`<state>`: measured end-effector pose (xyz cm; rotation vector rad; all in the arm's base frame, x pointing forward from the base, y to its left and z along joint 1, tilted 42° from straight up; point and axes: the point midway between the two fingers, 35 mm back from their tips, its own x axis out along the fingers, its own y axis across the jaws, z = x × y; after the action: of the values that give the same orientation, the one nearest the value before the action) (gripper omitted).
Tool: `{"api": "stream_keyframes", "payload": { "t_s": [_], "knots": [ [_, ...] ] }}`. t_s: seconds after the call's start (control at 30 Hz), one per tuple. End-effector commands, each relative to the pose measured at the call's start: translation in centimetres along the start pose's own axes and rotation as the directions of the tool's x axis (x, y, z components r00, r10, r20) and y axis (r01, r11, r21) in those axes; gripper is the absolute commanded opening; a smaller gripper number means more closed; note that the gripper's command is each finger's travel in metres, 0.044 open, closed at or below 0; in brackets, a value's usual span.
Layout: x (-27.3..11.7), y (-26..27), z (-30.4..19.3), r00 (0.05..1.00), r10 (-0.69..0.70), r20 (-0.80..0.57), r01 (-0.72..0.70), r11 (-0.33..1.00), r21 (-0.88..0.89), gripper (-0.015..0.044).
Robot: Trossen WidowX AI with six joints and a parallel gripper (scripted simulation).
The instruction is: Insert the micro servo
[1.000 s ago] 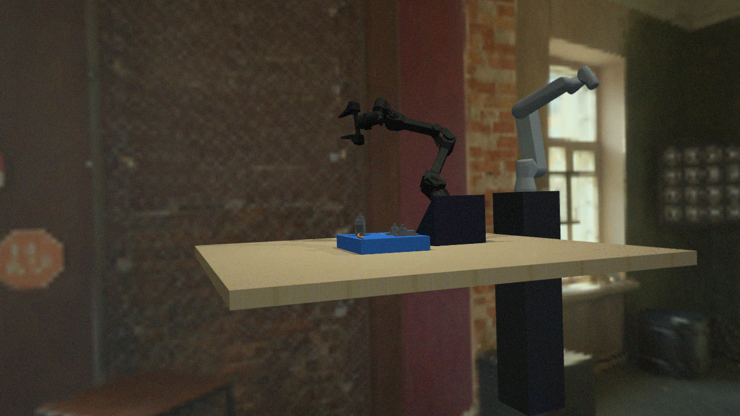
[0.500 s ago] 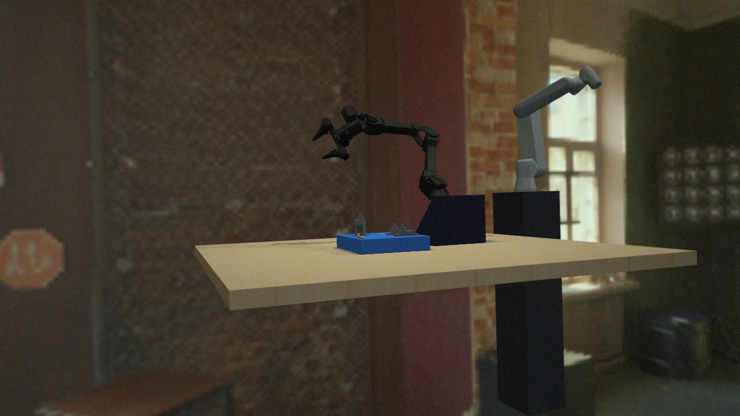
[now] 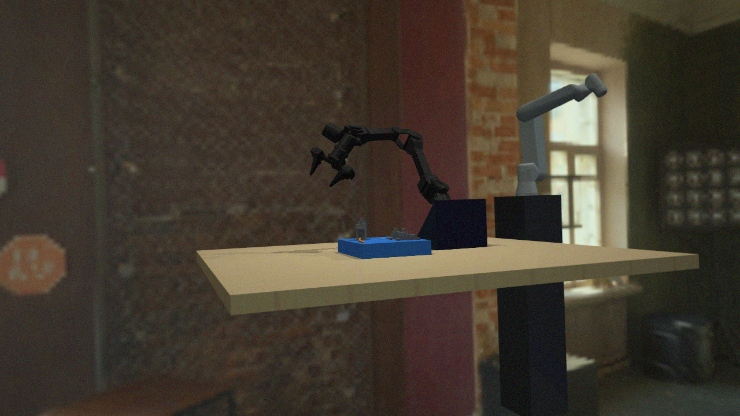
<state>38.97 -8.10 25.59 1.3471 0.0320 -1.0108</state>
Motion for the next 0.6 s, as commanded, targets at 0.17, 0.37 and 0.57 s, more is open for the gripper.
{"api": "stream_keyframes", "payload": {
  "t_s": [0.17,0.37,0.57],
  "knots": [
    [3.6,-9.7,-4.5,0.951,-0.299,0.083,0.301,0.953,-0.017,0.044],
    [4.4,-15.8,-6.0,0.874,-0.445,0.197,0.456,0.89,-0.013,0.044],
    [4.4,-20.5,-6.4,0.787,-0.523,0.327,0.555,0.832,-0.003,0.044]
  ]
}}
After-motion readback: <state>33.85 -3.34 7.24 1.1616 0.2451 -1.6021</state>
